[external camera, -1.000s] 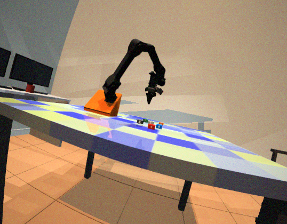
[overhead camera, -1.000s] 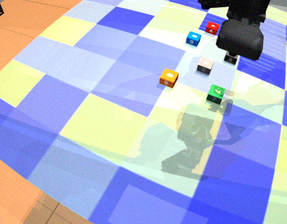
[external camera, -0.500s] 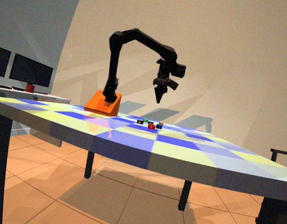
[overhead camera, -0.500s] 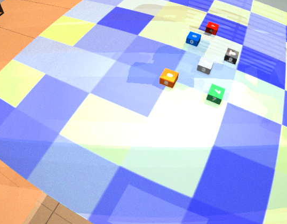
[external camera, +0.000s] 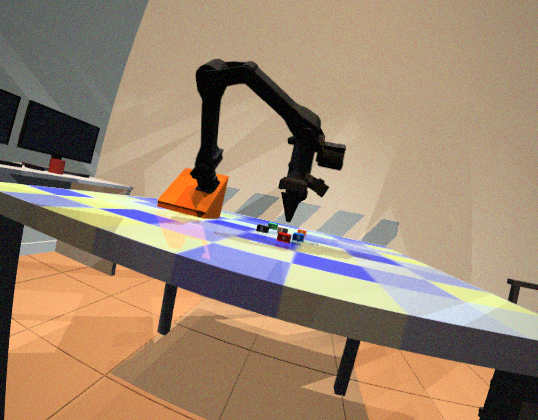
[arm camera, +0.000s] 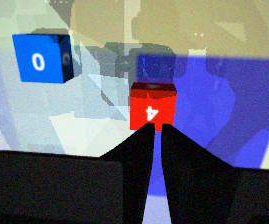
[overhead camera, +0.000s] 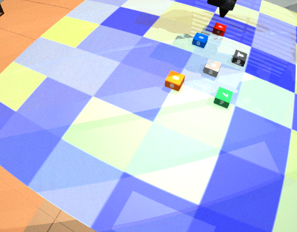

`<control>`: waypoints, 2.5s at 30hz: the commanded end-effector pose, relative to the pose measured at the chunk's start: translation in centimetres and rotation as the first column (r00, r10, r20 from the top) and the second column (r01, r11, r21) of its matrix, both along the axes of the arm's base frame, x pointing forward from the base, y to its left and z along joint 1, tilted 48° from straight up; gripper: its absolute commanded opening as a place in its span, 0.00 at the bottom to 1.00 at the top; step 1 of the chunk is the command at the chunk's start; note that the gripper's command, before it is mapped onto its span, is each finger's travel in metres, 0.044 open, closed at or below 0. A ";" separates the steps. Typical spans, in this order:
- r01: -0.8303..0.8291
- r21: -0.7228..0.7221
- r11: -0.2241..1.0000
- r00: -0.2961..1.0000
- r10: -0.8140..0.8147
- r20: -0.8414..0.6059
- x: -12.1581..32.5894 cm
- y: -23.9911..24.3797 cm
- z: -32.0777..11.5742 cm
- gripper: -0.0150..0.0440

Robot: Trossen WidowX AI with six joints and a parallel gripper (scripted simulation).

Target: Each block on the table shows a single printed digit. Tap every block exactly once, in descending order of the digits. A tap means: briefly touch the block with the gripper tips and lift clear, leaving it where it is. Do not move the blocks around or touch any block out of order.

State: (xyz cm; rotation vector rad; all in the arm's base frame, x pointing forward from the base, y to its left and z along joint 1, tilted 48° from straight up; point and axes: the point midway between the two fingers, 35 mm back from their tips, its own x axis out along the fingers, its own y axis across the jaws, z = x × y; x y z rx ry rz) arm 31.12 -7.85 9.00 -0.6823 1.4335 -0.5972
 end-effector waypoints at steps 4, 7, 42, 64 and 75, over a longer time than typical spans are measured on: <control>-0.006 -0.008 1.000 1.000 0.006 0.007 0.1 -1.0 -0.6 0.29; -0.006 -0.008 1.000 1.000 0.006 0.007 0.1 -1.3 -0.9 0.29; -0.006 -0.004 1.000 1.000 0.006 0.005 -0.4 5.1 4.9 0.29; -0.006 0.005 1.000 1.000 0.006 0.004 -3.8 17.5 -8.3 0.29; -0.006 0.001 1.000 1.000 0.006 0.006 -3.3 11.5 -13.8 0.29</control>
